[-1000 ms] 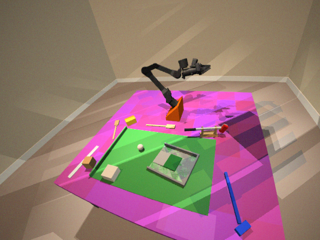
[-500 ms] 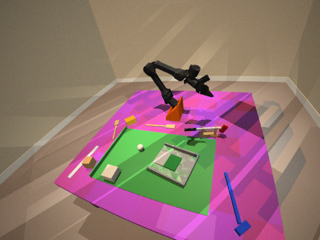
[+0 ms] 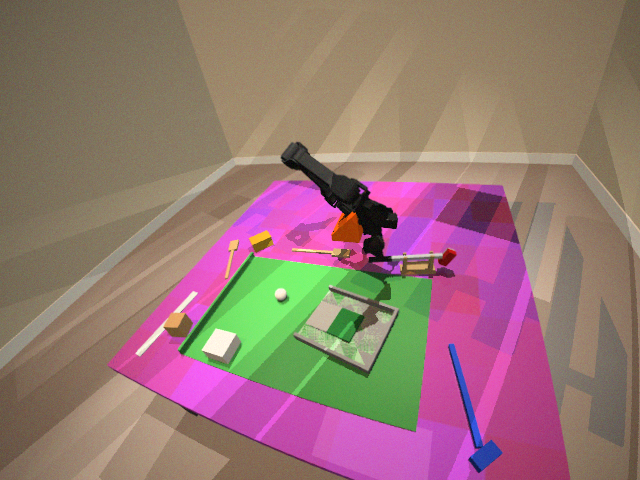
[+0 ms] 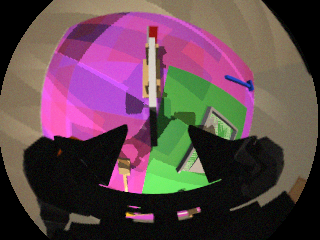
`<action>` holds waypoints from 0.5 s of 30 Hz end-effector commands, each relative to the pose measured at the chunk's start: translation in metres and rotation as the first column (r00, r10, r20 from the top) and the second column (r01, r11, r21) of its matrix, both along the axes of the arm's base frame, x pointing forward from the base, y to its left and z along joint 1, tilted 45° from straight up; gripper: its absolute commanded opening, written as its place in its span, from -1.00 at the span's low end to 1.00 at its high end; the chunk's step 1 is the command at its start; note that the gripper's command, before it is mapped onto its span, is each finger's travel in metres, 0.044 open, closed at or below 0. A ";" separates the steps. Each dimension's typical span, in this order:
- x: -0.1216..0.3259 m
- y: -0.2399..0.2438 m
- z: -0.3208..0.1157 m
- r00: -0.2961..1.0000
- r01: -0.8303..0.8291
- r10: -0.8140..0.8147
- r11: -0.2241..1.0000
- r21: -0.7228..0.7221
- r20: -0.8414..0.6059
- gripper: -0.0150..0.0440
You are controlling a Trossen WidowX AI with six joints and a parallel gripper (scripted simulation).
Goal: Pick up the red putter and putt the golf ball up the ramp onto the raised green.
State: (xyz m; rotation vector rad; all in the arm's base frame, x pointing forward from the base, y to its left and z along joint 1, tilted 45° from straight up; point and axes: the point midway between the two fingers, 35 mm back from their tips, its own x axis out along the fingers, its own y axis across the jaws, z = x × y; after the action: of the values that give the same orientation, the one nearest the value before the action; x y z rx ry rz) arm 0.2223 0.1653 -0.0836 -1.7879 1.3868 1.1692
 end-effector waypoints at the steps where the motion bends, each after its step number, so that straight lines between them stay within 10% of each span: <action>1: 0.002 -0.013 0.001 0.998 0.001 -0.004 0.999 -0.053 -0.059 1.00; 15: 0.002 -0.029 -0.016 0.998 0.001 -0.004 0.999 -0.054 -0.059 1.00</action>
State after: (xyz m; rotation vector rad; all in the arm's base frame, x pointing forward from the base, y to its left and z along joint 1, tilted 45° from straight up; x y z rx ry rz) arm 0.2267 0.1401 -0.0972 -1.7891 1.4631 1.1973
